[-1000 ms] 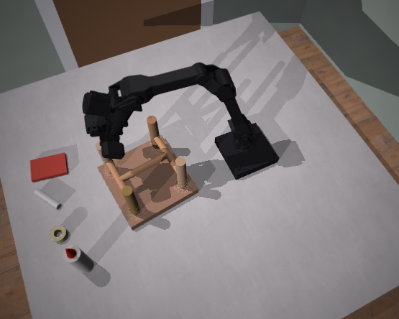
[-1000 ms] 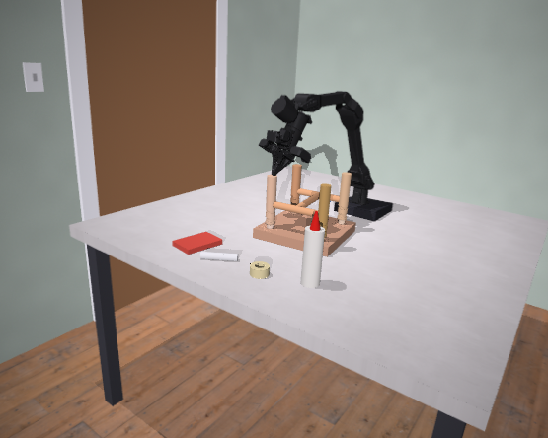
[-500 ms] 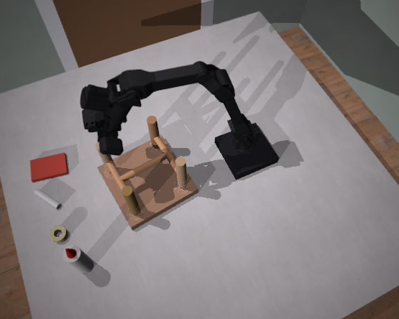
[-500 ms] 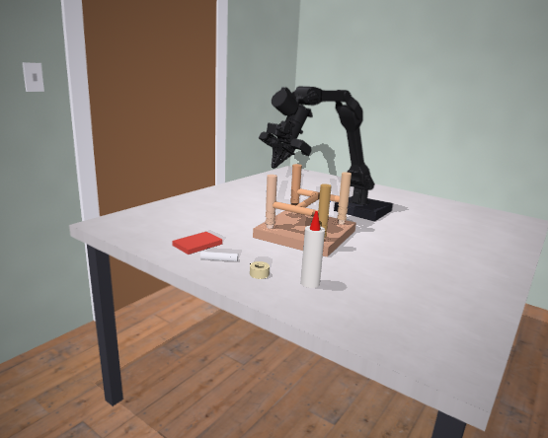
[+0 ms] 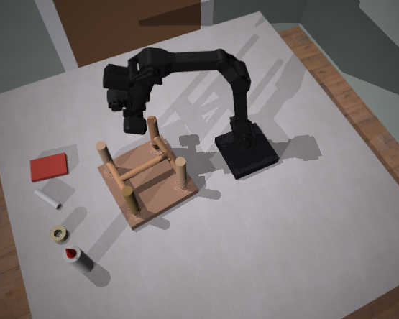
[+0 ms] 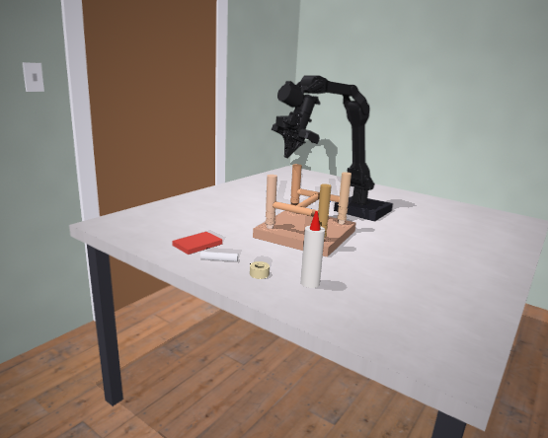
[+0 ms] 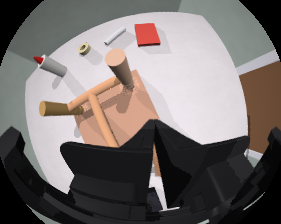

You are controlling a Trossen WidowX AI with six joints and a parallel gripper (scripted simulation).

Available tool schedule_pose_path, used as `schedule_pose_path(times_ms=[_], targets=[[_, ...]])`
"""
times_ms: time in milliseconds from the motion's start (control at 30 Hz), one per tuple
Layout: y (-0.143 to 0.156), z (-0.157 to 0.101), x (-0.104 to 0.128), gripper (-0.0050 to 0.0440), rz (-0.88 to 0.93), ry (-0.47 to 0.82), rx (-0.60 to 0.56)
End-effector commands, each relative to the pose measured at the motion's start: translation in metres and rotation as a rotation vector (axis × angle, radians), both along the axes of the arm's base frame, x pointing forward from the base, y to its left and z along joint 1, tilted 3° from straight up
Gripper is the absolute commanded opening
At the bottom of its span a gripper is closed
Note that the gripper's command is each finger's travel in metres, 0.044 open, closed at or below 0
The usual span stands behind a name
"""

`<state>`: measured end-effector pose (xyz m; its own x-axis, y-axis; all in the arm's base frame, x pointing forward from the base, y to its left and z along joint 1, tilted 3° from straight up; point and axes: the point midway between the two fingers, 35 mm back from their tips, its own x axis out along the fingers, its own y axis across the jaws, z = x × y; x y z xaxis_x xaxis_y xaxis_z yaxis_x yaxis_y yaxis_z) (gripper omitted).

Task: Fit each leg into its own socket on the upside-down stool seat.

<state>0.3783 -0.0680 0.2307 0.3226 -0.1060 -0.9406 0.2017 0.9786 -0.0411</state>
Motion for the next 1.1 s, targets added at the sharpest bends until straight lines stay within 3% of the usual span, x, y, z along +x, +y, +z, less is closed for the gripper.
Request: schedule_pose_path(times_ms=[0, 67, 167, 500, 1067], targets=[[-0.007, 0.005, -0.043, 0.0, -0.052, 0.067, 0.013], [-0.007, 0.005, -0.043, 0.0, -0.052, 0.067, 0.013], [-0.01, 0.009, -0.072, 0.0, -0.084, 0.111, 0.023], [-0.01, 0.008, -0.072, 0.0, -0.084, 0.111, 0.023], [-0.011, -0.026, -0.073, 0.0, -0.084, 0.111, 0.023]])
